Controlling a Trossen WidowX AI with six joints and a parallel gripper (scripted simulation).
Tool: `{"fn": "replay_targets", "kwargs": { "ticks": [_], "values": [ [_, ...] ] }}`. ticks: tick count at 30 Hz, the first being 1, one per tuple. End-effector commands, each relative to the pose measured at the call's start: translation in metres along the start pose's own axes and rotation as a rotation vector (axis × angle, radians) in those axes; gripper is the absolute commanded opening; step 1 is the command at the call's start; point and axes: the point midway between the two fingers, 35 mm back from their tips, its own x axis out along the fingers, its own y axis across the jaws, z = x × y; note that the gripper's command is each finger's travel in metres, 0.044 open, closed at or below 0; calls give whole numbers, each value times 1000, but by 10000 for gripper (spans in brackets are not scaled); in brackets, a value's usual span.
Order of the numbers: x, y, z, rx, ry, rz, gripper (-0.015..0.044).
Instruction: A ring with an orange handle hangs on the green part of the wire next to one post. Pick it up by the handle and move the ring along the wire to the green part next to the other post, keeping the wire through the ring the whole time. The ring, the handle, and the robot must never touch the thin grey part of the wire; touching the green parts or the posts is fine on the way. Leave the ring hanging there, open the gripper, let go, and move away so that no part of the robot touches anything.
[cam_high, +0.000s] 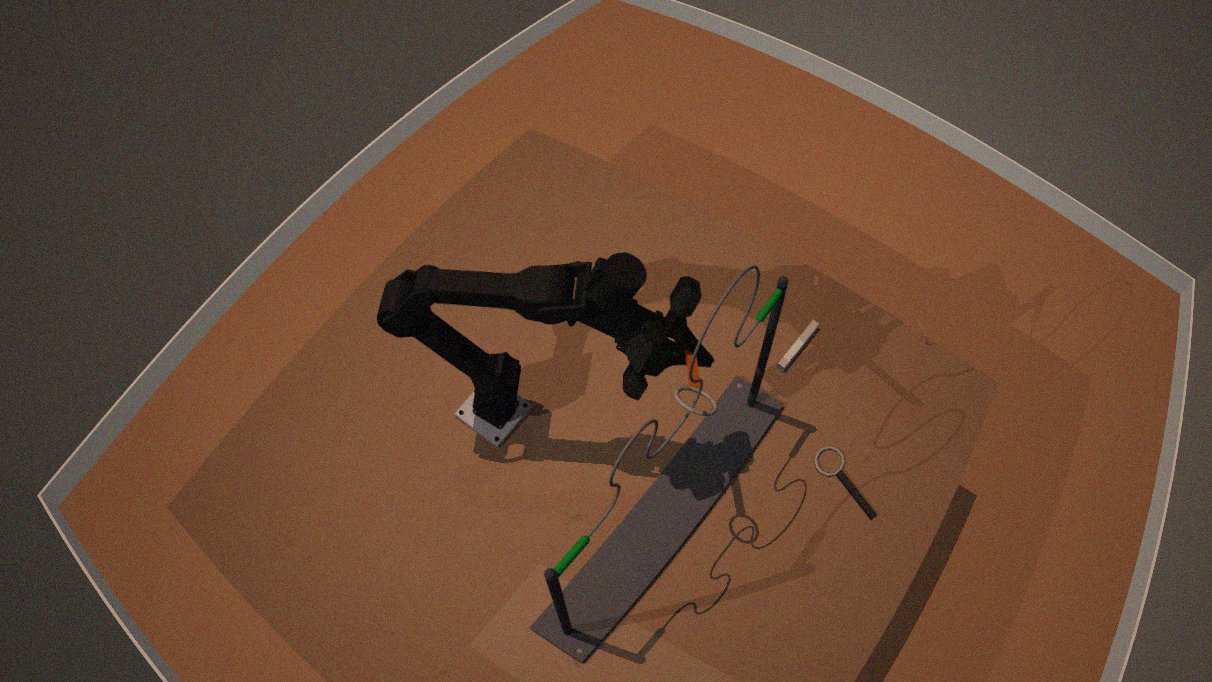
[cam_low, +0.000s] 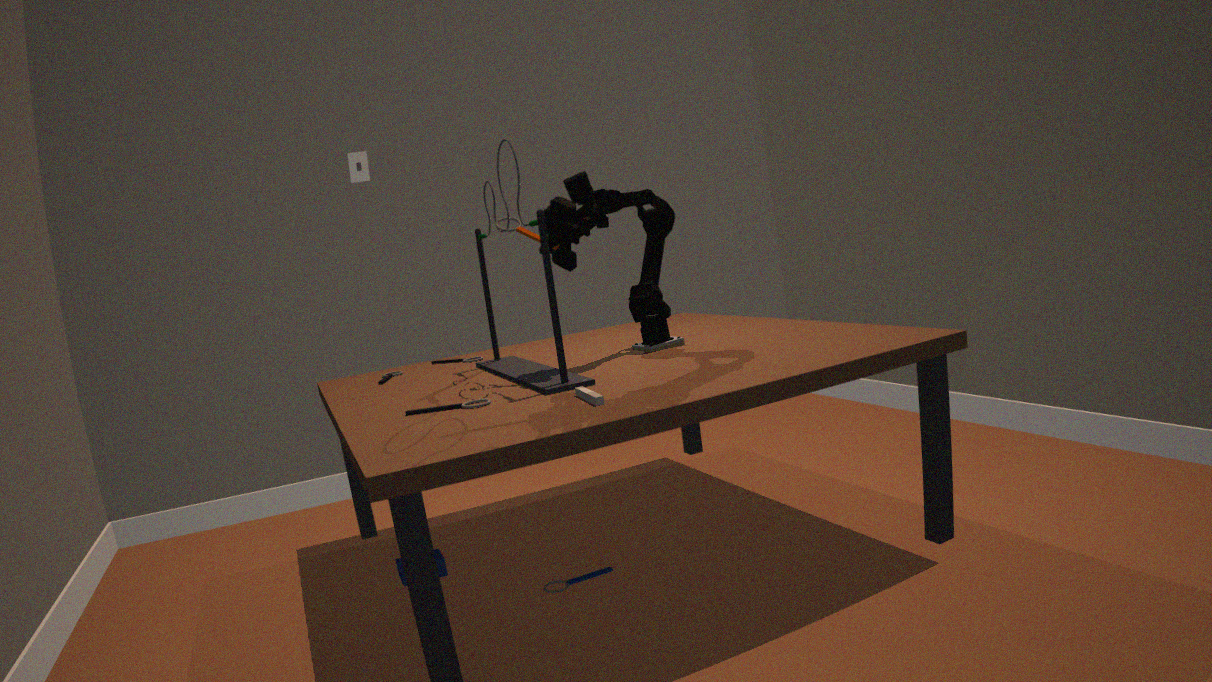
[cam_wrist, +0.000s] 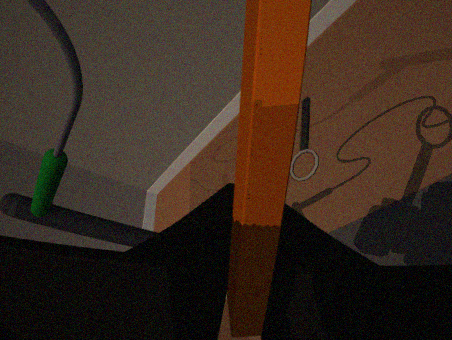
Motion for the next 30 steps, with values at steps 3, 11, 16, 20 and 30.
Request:
{"fn": "replay_targets", "kwargs": {
  "ticks": [3, 11, 16, 20, 30],
  "values": [
    [-4, 21, 3, 93, 11, 67, -150],
    [-9, 42, 6, 213, 26, 135, -150],
    [-12, 53, 9, 282, 34, 174, -150],
    [-15, 62, 12, 336, 41, 205, -150],
    [-24, 82, 21, 471, 58, 281, -150]
  ]
}}
